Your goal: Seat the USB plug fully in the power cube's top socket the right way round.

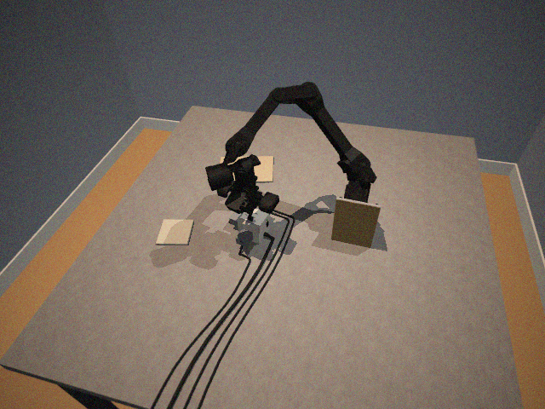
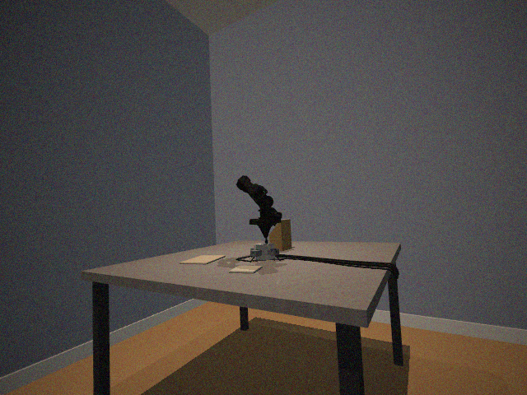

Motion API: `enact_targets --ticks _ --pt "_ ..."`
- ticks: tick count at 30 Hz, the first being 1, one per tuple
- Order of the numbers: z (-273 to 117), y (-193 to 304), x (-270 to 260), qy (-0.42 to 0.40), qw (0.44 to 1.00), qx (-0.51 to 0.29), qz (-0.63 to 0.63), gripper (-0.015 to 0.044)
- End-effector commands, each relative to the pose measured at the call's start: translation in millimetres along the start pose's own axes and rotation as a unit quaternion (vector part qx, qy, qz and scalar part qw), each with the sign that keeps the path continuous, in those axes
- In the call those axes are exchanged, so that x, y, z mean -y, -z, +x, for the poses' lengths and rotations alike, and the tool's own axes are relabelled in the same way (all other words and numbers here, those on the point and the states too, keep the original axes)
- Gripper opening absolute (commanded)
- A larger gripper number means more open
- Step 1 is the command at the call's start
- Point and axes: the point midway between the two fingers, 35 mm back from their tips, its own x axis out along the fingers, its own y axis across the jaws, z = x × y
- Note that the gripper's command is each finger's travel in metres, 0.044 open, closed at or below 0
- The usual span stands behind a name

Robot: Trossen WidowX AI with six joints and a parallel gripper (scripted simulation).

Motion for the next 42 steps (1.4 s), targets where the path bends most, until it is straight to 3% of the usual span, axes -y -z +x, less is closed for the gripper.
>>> enact_targets --ticks 1,42 --pt "1.1 0.3 0.2 0.002 1.0 -0.002 -0.002 0.0" --pt "6.1 0.1 0.2 0.002 1.0 -0.002 -0.002 0.0"
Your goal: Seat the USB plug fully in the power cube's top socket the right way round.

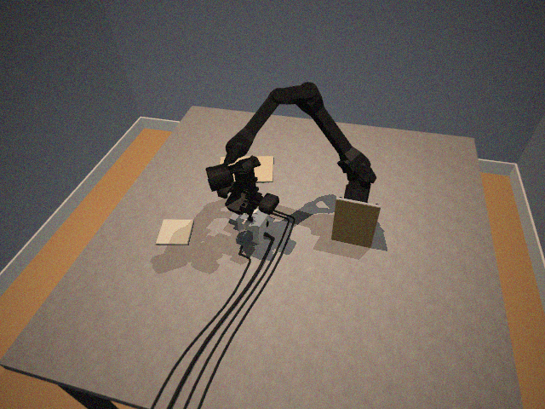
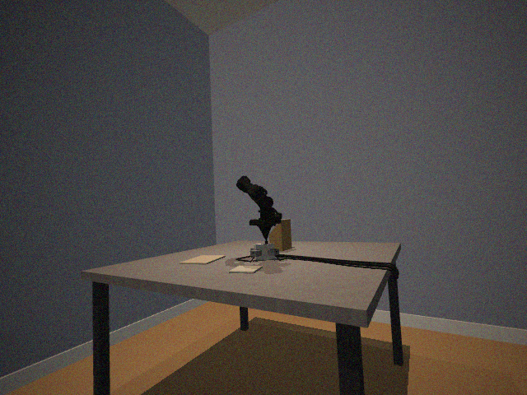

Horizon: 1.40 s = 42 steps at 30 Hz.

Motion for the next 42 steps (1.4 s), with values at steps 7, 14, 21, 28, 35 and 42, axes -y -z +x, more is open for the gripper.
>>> enact_targets --ticks 7,14,21,28,35,42 --pt "2.9 0.8 0.2 0.0 1.0 -0.002 -0.001 0.0" --pt "3.5 0.7 0.2 0.0 1.0 -0.002 -0.001 0.0" --pt "3.5 0.7 0.2 0.0 1.0 -0.002 -0.001 0.0" --pt "3.5 0.7 0.2 0.0 1.0 -0.002 -0.001 0.0" --pt "3.5 0.7 0.2 0.0 1.0 -0.002 -0.001 0.0" --pt "0.6 -0.6 0.0 0.001 1.0 0.001 -0.001 0.0026"
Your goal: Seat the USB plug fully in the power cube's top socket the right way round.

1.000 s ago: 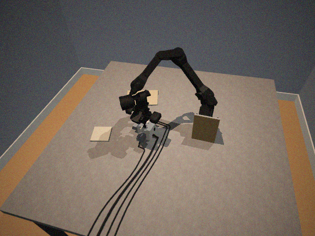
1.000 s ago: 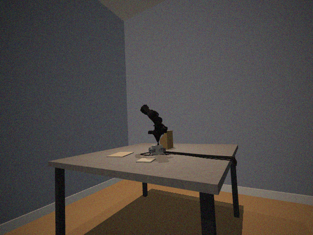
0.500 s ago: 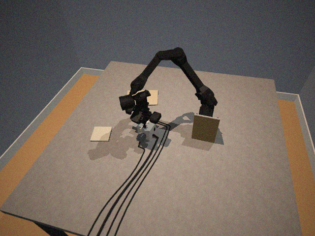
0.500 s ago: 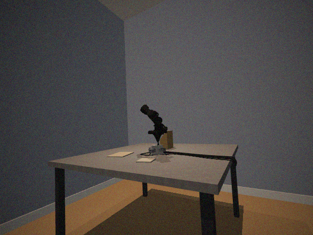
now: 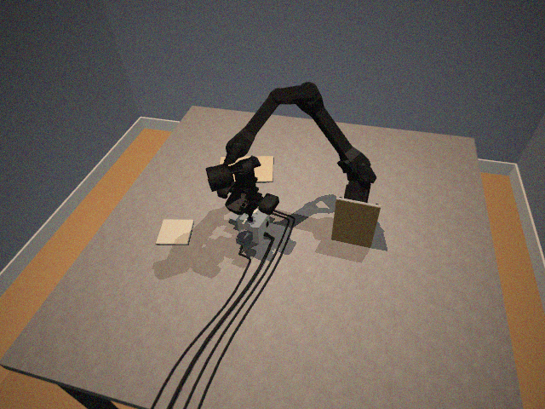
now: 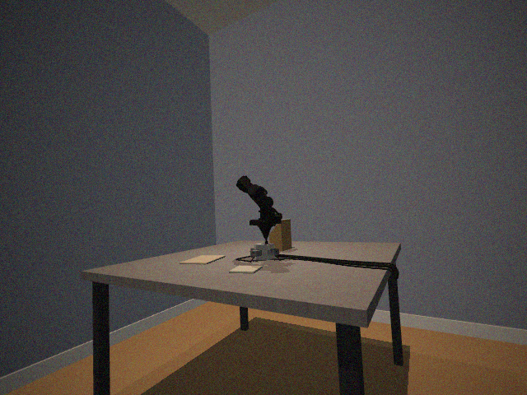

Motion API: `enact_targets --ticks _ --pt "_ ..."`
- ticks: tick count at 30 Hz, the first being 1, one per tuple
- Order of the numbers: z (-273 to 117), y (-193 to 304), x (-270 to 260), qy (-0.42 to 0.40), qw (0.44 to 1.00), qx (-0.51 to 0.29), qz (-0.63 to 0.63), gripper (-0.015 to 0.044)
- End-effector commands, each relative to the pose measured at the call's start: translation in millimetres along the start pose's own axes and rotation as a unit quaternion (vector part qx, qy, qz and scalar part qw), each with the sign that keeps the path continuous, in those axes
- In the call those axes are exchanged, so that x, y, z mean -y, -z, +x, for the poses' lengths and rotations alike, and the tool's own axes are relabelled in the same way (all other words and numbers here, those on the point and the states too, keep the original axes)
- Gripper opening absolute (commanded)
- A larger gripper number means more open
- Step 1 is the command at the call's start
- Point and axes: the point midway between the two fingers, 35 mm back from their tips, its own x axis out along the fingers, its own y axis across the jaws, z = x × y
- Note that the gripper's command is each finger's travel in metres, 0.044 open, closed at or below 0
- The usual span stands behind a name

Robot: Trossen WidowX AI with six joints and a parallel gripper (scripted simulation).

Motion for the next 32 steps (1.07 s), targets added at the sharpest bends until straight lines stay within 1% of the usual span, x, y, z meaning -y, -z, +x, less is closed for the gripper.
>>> enact_targets --ticks 1,3,21,32 --pt "0.0 0.0 0.0 0.0 1.0 0.0 0.0 0.0053" --pt "0.0 0.0 0.0 0.0 1.0 0.0 0.0 0.0095" --pt "0.0 0.0 0.1 0.0 1.0 0.0 0.0 0.0095" --pt "-11.1 0.3 0.1 0.0 1.0 0.0 0.0 0.0095"
